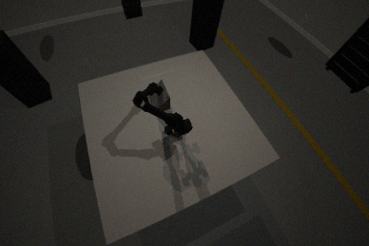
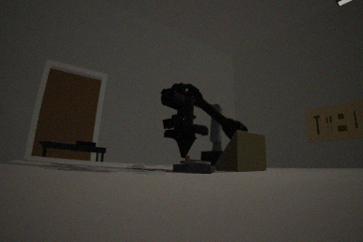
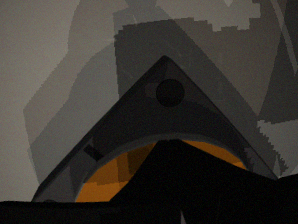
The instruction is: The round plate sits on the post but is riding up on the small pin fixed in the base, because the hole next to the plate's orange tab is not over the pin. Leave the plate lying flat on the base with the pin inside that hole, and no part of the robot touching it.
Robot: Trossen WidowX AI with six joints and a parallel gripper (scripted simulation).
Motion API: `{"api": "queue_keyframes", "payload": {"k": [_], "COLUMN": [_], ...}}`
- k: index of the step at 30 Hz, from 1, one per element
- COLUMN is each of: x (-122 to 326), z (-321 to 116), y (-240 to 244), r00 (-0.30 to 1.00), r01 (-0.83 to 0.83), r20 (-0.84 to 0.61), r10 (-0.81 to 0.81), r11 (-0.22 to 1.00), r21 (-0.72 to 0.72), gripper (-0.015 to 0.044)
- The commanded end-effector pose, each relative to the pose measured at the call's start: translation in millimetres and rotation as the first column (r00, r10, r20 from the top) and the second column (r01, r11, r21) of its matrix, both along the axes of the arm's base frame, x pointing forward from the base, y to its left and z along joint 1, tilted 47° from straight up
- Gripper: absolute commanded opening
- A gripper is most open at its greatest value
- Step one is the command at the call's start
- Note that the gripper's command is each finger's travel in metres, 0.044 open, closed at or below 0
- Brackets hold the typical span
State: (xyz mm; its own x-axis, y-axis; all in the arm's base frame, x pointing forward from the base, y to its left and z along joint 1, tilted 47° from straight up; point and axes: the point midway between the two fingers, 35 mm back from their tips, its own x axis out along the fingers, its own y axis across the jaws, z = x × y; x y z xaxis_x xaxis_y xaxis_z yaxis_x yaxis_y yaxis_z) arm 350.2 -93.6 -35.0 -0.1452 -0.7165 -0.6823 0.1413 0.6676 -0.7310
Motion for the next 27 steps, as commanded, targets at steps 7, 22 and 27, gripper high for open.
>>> {"api": "queue_keyframes", "payload": {"k": [7,22,27], "x": [-1,0,0], "z": [-11,-5,11], "y": [10,30,47], "r00": [1.0,1.0,1.0], "r01": [0.003,0.003,0.003], "r20": [-0.004,-0.004,-0.004], "r10": [-0.003,-0.003,-0.003], "r11": [1.0,1.0,1.0], "r21": [0.004,0.006,0.006], "gripper": [0.0,0.0,0.0]}}
